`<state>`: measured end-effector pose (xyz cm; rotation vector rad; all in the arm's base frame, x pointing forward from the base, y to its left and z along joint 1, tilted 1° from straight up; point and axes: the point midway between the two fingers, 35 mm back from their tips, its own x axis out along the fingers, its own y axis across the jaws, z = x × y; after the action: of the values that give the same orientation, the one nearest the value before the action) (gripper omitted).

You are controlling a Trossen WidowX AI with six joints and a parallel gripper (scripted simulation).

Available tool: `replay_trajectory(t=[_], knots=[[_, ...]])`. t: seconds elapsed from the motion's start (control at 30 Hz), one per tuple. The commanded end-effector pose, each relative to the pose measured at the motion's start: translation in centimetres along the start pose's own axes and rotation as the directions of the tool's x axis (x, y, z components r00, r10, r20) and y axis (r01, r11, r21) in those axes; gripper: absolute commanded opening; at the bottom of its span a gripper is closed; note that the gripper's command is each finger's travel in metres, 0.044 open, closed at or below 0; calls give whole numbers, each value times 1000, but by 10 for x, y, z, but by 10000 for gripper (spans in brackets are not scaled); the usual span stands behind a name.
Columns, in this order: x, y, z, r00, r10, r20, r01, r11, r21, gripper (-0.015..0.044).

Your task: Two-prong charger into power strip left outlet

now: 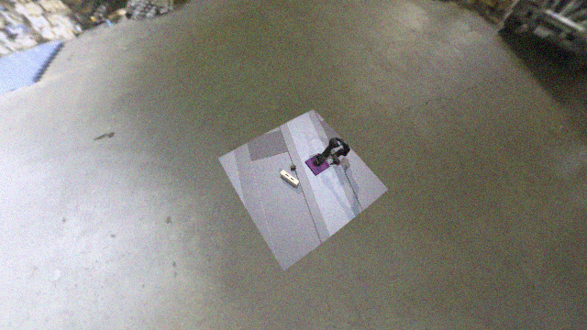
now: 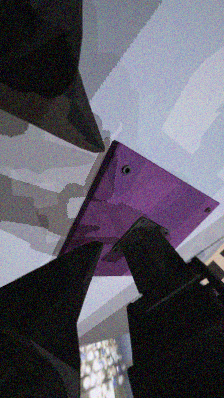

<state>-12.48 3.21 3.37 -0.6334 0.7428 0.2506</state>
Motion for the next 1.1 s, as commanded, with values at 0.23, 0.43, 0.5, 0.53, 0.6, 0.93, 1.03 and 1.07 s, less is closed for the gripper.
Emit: replay_trajectory(t=[0.23,0.43,0.5,0.53,0.6,0.93,1.03,1.07], knots=[[-5,5,3,997,-24,-71,22,1000,-16,440],[-5,12,8,992,-47,-120,45,999,-19,440],[-5,14,10,989,-54,-135,52,998,-18,440],[-5,15,11,988,-58,-142,55,998,-18,440],[-5,17,13,985,-64,-157,62,998,-18,440],[-3,29,25,967,-94,-237,95,995,-11,440],[-2,32,29,960,-101,-261,102,995,-10,440],[-2,33,31,958,-103,-269,105,994,-9,440]])
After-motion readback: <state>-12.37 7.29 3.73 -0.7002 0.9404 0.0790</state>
